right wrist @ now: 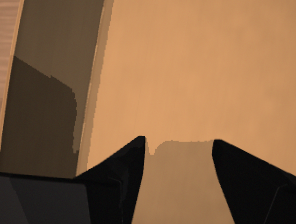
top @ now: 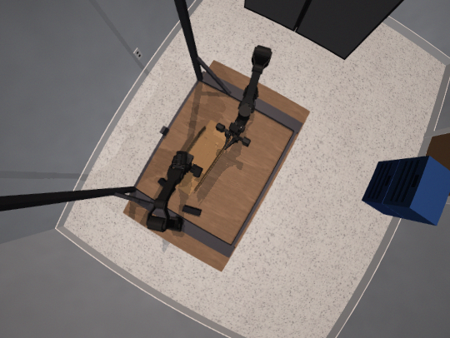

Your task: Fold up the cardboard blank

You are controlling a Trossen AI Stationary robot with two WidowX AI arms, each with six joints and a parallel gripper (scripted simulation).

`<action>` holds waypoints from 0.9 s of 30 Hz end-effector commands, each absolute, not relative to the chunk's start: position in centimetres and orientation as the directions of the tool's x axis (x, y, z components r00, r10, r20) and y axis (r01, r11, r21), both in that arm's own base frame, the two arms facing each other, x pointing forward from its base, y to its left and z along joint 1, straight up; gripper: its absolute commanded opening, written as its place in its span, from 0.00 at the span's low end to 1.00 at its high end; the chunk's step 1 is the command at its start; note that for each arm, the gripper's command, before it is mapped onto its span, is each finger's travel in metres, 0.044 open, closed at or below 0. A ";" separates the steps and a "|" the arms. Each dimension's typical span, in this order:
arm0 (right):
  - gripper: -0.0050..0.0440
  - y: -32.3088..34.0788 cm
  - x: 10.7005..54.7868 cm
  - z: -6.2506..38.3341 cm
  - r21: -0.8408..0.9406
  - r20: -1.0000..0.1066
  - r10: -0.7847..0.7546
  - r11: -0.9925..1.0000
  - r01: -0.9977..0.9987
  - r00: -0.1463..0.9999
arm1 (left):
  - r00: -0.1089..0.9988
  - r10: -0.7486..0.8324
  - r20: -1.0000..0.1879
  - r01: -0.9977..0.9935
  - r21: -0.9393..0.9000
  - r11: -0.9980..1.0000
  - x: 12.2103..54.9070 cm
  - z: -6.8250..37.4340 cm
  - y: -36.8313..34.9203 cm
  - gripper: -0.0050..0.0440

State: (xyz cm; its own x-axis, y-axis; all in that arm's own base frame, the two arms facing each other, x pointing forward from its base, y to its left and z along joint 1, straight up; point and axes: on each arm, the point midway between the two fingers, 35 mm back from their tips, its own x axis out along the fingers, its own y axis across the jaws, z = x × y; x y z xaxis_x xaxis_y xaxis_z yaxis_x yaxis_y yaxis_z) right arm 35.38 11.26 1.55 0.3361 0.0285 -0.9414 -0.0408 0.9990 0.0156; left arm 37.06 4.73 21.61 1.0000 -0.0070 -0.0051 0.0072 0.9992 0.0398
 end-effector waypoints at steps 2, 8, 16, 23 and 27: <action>0.50 9.7 33.6 -1.8 -0.019 -0.972 -0.014 1.000 -0.018 0.236 | 0.999 0.004 0.034 -0.006 0.067 0.998 36.9 23.0 4.4 0.10; 0.50 9.9 33.6 -1.7 -0.014 -0.972 -0.008 1.000 -0.025 0.237 | 0.999 0.009 0.038 -0.014 0.121 0.993 36.8 23.0 3.3 0.10; 0.50 10.1 33.6 -1.6 -0.007 -0.971 0.001 0.999 -0.033 0.237 | 0.999 0.017 0.044 -0.024 0.171 0.985 36.6 23.1 2.0 0.10; 0.50 10.4 33.6 -1.6 -0.001 -0.972 0.009 0.999 -0.041 0.237 | 0.999 0.021 0.047 -0.031 0.214 0.976 36.4 23.1 1.2 0.10; 0.50 10.6 33.5 -1.6 0.003 -0.972 0.013 0.999 -0.045 0.236 | 0.998 0.026 0.050 -0.038 0.247 0.968 36.4 23.1 0.5 0.10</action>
